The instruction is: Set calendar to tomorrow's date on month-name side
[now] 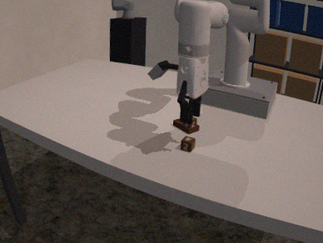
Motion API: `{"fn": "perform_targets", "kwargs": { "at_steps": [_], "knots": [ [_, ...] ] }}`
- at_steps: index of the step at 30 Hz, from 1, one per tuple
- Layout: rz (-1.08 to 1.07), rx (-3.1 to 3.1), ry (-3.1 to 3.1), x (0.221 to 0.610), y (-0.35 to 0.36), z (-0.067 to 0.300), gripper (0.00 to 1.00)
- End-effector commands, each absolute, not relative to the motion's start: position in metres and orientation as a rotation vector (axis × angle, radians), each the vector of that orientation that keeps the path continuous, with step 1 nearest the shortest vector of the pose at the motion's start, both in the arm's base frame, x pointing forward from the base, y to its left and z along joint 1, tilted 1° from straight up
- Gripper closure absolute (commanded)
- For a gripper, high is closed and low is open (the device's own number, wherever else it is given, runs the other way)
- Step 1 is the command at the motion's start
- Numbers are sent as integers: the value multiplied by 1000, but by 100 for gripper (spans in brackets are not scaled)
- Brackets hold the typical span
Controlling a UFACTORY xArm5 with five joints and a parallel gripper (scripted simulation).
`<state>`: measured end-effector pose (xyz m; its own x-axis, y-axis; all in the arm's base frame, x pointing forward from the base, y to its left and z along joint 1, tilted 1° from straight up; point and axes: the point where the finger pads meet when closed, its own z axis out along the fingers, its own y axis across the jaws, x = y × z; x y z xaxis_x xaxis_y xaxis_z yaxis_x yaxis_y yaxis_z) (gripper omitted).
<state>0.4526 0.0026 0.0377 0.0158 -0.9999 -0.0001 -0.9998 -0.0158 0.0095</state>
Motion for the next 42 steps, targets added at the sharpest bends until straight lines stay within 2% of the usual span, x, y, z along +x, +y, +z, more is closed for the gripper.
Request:
{"fn": "perform_targets", "kwargs": {
  "at_steps": [1, 18, 42],
  "knots": [
    [-6, 2236, -2201, 454, 3, 39, 53],
    [-7, 2235, -2201, 454, 3, 33, 53],
    [-7, 2235, -2201, 453, 3, 2, 53]
  ]
}}
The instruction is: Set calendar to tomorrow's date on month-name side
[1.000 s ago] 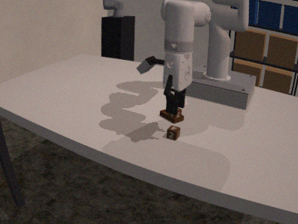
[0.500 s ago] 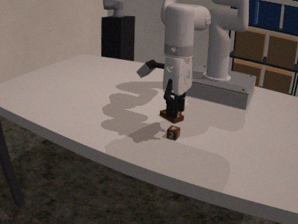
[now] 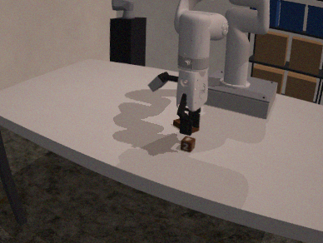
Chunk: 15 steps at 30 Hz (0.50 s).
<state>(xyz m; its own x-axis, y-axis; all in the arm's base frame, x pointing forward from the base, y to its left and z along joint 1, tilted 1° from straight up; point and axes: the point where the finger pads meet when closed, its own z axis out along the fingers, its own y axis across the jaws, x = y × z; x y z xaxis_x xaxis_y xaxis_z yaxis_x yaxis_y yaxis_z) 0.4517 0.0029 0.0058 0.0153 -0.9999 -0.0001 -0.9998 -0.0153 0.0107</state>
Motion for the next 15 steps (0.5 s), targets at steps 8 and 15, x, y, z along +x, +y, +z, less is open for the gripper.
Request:
{"fn": "perform_targets", "kwargs": {
  "at_steps": [8, 15],
  "knots": [
    [-7, 2235, -2201, 453, 3, -5, 53],
    [-7, 2235, -2201, 453, 3, -11, 53]
  ]
}}
